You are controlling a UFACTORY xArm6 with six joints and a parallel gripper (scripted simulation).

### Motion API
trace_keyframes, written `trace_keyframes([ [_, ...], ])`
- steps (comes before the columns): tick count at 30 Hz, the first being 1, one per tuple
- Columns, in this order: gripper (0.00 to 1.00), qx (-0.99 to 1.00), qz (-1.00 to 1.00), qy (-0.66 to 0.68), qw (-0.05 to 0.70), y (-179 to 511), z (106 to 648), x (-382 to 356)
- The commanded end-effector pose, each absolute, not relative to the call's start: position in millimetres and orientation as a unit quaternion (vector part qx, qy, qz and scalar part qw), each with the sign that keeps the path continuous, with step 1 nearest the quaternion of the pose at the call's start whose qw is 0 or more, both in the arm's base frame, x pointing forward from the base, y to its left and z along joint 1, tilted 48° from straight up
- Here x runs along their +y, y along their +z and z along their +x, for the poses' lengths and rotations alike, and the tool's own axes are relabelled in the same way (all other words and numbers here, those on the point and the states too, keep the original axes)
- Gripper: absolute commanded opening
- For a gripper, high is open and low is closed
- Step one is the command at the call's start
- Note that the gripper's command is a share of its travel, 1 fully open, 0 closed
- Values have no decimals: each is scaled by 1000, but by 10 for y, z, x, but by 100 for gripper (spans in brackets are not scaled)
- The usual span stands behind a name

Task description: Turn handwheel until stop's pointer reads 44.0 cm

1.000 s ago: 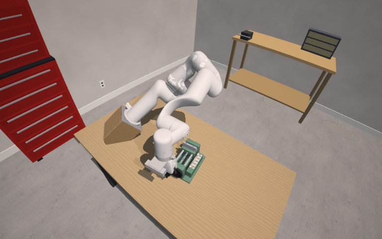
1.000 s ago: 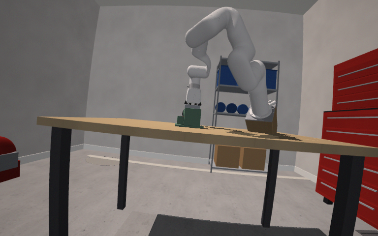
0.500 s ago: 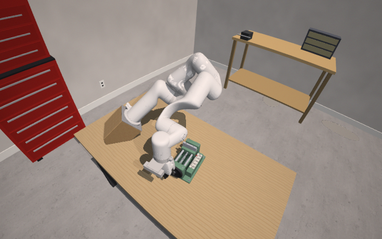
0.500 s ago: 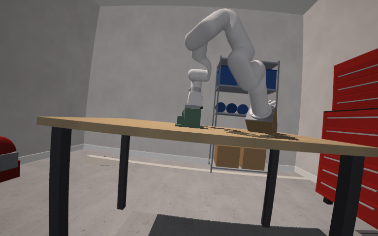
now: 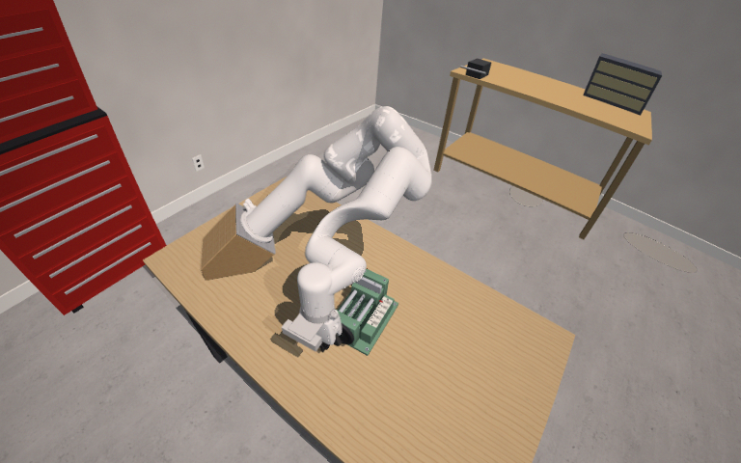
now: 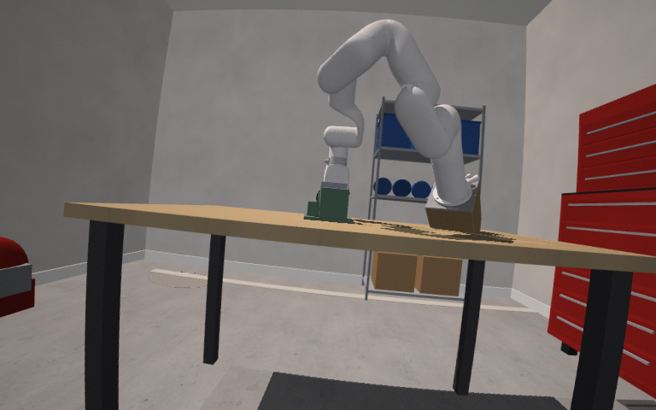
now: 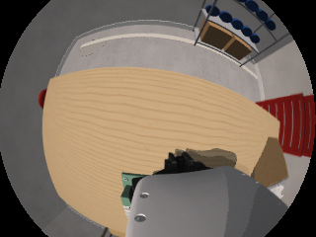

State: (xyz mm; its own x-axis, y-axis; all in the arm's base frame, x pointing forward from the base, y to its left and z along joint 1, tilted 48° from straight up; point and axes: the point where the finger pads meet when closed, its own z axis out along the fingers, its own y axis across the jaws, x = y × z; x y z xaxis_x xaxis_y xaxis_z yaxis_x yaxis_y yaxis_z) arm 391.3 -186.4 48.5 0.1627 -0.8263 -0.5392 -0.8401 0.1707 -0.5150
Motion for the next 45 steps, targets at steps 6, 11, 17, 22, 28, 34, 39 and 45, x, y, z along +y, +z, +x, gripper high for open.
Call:
trace_keyframes([
  [6,6,647,-644,7,408,487,4080,-1841],
  [11,6,647,-644,7,408,515,4168,-1842],
  [17,6,647,-644,7,408,549,4226,-1852],
  [22,6,647,-644,7,408,597,4283,-1872],
  [28,6,647,-644,7,408,661,4332,-1904],
  [34,6,647,-644,7,408,709,4355,-1931],
  [39,6,647,-644,7,408,774,4369,-1971],
  [45,6,647,-644,7,408,857,4362,-2026],
])
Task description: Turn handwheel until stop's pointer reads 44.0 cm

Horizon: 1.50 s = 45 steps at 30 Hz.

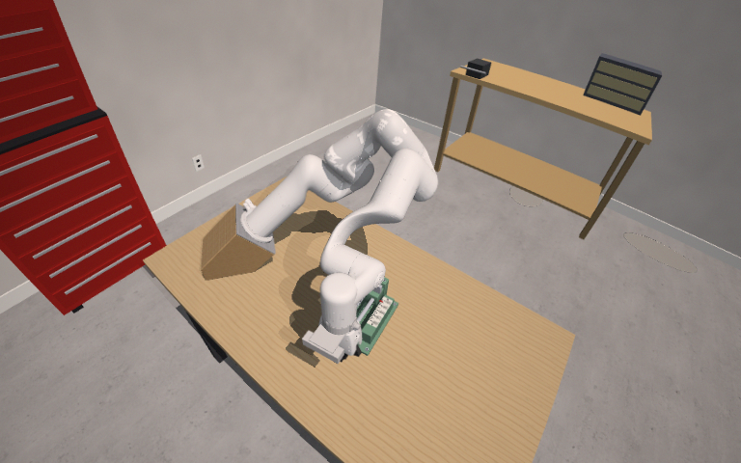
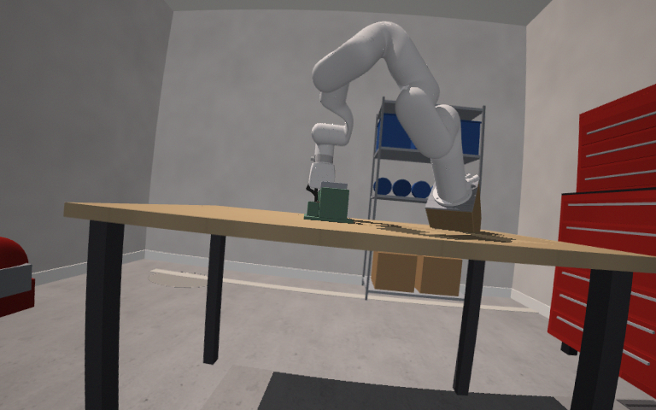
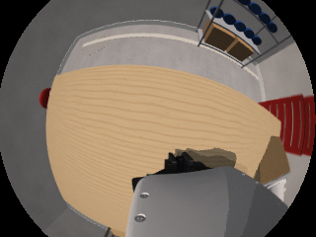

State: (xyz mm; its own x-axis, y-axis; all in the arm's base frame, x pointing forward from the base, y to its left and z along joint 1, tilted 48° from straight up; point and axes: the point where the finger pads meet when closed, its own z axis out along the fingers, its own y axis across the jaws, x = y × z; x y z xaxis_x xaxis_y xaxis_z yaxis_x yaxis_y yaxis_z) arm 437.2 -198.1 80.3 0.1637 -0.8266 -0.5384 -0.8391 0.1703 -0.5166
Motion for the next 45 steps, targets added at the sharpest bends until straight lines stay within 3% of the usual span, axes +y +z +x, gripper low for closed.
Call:
trace_keyframes([
  [1,6,647,-644,7,408,870,4358,-2035],
  [45,6,647,-644,7,408,1029,3934,-2222],
])
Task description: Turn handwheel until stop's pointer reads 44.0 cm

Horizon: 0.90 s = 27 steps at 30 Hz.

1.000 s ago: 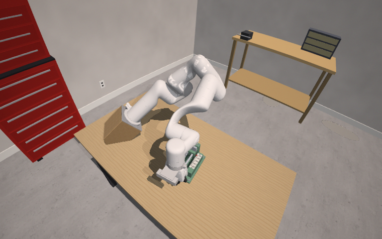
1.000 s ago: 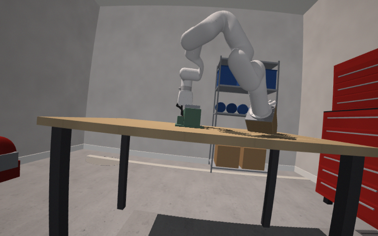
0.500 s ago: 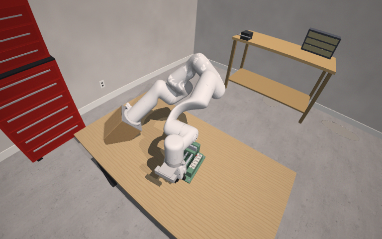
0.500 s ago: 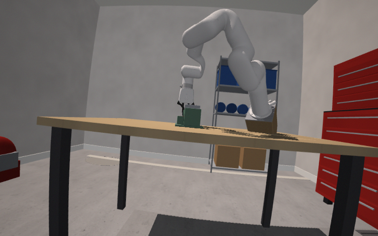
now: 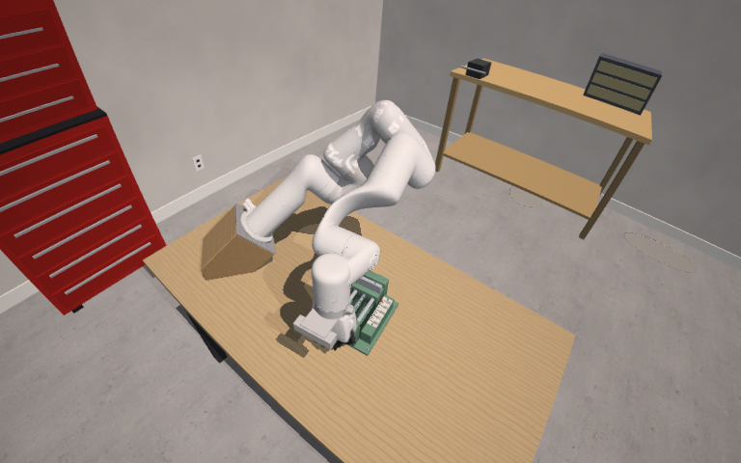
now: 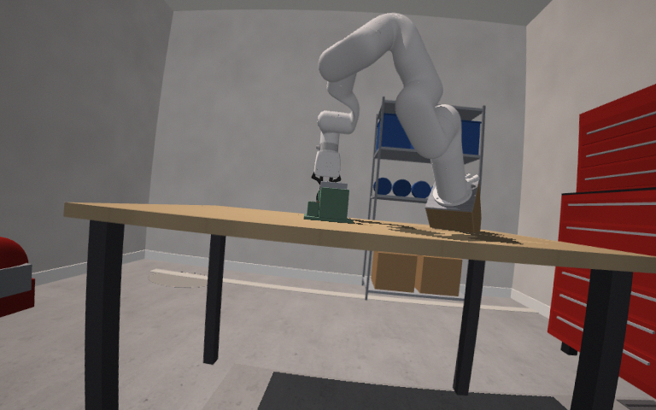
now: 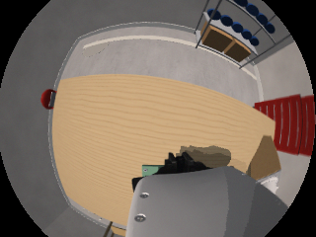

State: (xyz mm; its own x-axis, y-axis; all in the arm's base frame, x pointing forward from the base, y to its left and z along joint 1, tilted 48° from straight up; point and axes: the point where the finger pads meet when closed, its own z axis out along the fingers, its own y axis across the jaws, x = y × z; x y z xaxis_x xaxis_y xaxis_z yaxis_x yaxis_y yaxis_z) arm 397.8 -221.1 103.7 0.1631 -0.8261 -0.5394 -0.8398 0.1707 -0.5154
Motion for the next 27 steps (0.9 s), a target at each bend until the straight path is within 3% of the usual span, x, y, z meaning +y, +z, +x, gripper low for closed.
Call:
trace_keyframes([
  [1,6,647,-644,7,408,1025,3923,-2221],
  [27,6,647,-644,7,408,895,3751,-2170],
])
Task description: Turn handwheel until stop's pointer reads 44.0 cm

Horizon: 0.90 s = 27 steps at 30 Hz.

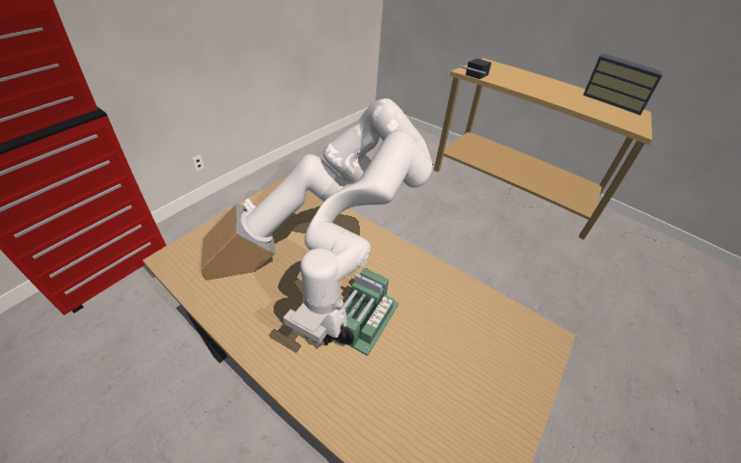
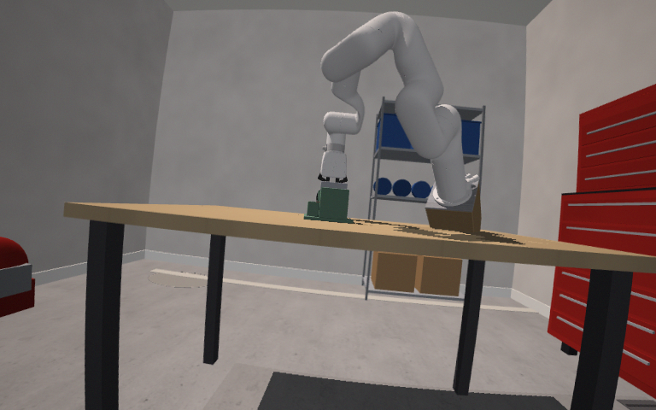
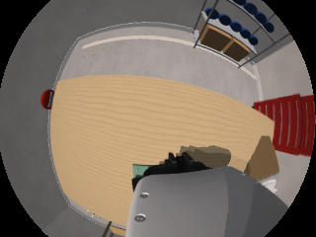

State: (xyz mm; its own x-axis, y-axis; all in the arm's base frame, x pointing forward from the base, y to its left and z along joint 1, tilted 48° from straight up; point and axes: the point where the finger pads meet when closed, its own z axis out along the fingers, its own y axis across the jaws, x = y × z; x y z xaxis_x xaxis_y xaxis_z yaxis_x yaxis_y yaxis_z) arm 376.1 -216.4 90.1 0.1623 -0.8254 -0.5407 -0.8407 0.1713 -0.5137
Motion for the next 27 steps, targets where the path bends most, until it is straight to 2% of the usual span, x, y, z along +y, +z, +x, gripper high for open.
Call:
trace_keyframes([
  [1,6,647,-644,7,408,895,3751,-2170],
  [27,6,647,-644,7,408,746,3698,-2084],
])
